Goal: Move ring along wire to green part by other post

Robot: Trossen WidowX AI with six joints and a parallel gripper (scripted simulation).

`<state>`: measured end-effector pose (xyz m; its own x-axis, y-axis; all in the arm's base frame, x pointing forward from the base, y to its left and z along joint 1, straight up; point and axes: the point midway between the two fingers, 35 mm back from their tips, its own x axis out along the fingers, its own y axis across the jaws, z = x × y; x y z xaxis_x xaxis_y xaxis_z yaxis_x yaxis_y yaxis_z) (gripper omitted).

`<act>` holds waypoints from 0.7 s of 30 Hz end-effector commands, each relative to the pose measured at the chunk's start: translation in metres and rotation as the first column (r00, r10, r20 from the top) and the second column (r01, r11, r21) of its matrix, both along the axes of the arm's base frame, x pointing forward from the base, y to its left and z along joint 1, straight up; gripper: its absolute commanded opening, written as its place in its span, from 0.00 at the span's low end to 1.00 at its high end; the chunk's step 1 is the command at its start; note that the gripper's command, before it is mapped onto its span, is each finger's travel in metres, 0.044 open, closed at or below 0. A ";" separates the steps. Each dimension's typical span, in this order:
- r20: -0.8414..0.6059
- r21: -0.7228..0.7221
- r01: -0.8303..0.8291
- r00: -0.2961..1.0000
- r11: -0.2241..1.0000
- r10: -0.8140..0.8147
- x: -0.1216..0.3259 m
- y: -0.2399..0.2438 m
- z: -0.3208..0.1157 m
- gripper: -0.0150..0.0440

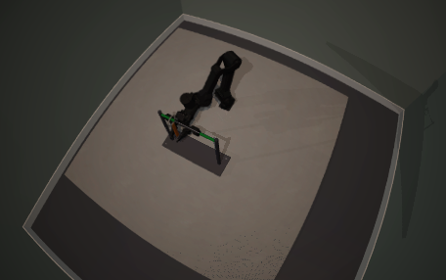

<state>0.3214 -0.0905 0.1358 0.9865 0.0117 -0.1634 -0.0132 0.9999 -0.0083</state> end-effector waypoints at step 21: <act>0.000 0.000 0.000 1.000 1.000 0.000 0.000 0.000 0.000 0.00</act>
<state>0.3214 -0.0905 0.1358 0.9865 0.0118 -0.1633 -0.0134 0.9999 -0.0082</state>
